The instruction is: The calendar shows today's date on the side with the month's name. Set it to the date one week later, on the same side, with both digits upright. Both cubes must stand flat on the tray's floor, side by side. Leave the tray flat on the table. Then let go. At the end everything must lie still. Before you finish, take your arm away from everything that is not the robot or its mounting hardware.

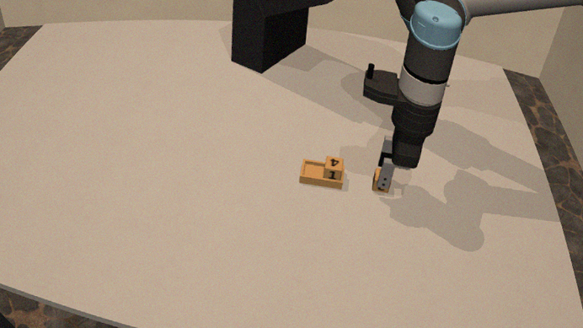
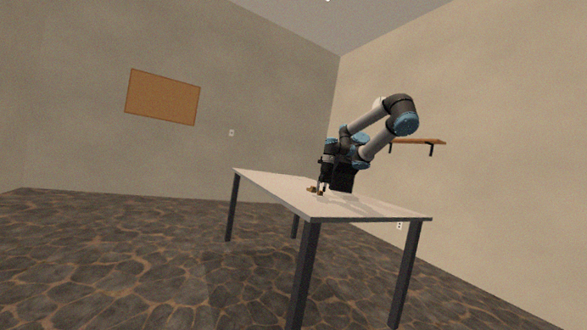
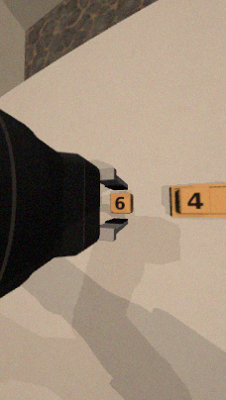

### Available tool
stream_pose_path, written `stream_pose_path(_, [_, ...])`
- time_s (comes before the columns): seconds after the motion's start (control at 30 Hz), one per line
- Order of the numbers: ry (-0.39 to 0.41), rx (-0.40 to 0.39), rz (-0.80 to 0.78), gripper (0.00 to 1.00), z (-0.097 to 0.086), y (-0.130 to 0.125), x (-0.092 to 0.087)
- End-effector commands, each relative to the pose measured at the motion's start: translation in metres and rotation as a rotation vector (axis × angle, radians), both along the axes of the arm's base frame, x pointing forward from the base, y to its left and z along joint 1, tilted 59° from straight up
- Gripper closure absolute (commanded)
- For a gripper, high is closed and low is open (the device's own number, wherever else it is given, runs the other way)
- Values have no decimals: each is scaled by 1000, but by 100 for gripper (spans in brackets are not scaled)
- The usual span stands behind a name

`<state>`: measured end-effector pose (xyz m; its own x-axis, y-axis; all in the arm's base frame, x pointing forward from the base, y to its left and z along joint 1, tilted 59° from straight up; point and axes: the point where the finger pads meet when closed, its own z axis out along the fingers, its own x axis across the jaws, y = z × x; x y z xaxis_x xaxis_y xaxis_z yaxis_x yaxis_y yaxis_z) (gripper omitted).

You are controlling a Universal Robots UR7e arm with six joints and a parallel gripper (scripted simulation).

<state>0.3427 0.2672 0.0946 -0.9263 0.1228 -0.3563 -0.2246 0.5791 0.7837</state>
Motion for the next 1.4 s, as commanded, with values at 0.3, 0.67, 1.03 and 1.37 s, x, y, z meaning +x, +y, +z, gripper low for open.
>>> stream_pose_path(0.3, [-6, -2, -2, 13, -6, 12, 6])
stream_pose_path(0.67, [-6, -1, -3, 13, -7, 12, 7])
stream_pose_path(1.03, [-6, -1, -3, 13, -7, 12, 7])
stream_pose_path(1.37, [-6, -1, -3, 13, -7, 12, 7])
